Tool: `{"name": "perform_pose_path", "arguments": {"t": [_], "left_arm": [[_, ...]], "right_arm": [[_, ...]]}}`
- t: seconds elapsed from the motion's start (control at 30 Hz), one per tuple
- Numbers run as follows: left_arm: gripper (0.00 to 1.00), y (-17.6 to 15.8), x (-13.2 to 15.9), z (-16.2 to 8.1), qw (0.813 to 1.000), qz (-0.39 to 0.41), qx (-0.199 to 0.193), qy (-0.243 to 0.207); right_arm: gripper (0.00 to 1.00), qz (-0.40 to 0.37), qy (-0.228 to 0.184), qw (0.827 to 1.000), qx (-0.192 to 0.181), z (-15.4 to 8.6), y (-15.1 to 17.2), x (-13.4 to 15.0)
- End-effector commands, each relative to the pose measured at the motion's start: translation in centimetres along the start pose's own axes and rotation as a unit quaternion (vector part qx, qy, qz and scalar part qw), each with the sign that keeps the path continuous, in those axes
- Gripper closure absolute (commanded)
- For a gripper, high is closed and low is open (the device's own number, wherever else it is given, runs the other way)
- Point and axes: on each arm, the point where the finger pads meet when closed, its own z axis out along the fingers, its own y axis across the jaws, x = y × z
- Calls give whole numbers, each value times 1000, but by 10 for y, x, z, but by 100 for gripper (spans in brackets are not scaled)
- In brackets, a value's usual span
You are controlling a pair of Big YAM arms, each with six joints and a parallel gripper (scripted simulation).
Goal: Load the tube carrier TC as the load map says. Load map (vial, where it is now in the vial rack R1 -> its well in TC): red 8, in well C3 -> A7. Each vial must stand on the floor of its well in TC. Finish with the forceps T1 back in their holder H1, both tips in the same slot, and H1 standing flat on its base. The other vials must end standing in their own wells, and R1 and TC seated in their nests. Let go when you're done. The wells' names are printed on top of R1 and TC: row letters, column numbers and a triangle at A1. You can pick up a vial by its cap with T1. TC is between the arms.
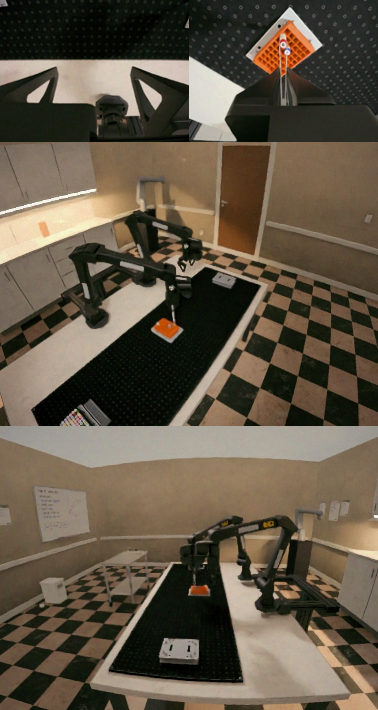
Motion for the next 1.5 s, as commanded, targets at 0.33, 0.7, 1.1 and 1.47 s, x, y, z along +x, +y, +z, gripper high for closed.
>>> {"name": "perform_pose_path", "arguments": {"t": [0.33, 0.7, 1.1, 1.47], "left_arm": [[0, 5, -20, -17, 1000, 5, -3, -16], [0, 5, -20, -17, 1000, 5, -3, -16], [0, 5, -20, -17, 1000, 5, -3, -16], [0, 5, -20, -17, 1000, 5, -3, -16]], "right_arm": [[91, 0, 8, 1000, 0, 16, -4, 2], [91, 0, 6, 1000, 1, 19, -4, 1], [91, 0, 7, 1000, 1, 20, -4, 1], [91, 0, 6, 1000, 1, 20, -4, 1]]}}
